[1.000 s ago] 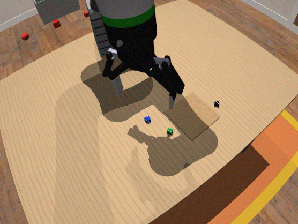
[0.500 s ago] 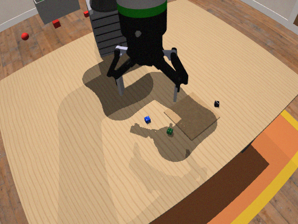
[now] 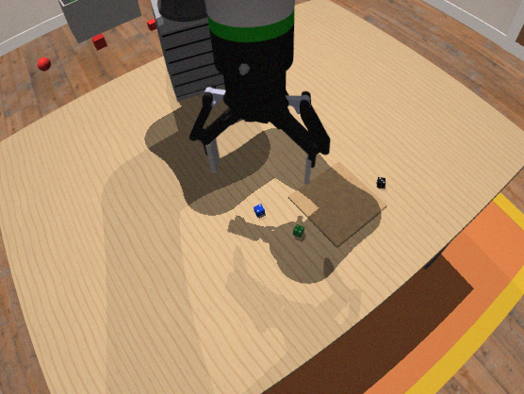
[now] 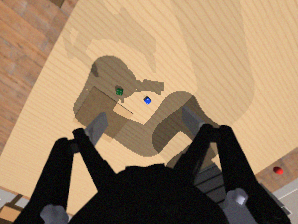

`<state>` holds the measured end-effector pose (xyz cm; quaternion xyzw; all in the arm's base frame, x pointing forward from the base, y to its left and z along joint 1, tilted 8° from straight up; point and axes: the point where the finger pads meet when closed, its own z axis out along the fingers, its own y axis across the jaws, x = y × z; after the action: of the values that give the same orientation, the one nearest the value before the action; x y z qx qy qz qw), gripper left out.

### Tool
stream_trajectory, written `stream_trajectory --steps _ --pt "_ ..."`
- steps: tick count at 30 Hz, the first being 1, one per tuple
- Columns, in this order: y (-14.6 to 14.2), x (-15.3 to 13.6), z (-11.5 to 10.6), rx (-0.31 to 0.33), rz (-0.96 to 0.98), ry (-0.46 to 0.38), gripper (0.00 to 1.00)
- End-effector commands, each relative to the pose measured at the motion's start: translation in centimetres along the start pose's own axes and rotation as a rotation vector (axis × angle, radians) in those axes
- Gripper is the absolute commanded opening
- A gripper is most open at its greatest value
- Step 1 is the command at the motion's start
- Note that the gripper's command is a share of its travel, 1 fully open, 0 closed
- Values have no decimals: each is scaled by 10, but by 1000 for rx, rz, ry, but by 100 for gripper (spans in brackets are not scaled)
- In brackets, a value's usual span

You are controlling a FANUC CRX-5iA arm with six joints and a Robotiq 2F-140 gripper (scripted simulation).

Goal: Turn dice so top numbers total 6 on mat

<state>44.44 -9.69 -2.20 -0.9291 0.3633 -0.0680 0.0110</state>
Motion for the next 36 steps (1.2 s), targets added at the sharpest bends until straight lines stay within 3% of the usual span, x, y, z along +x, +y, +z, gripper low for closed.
stream_trajectory --steps 1,8,13,36 --pt "0 0 24 0 0 0 100" --pt "0 -1 73 0 0 0 100" --pt "0 -1 84 0 0 0 100" --pt "0 -1 87 0 0 0 100"
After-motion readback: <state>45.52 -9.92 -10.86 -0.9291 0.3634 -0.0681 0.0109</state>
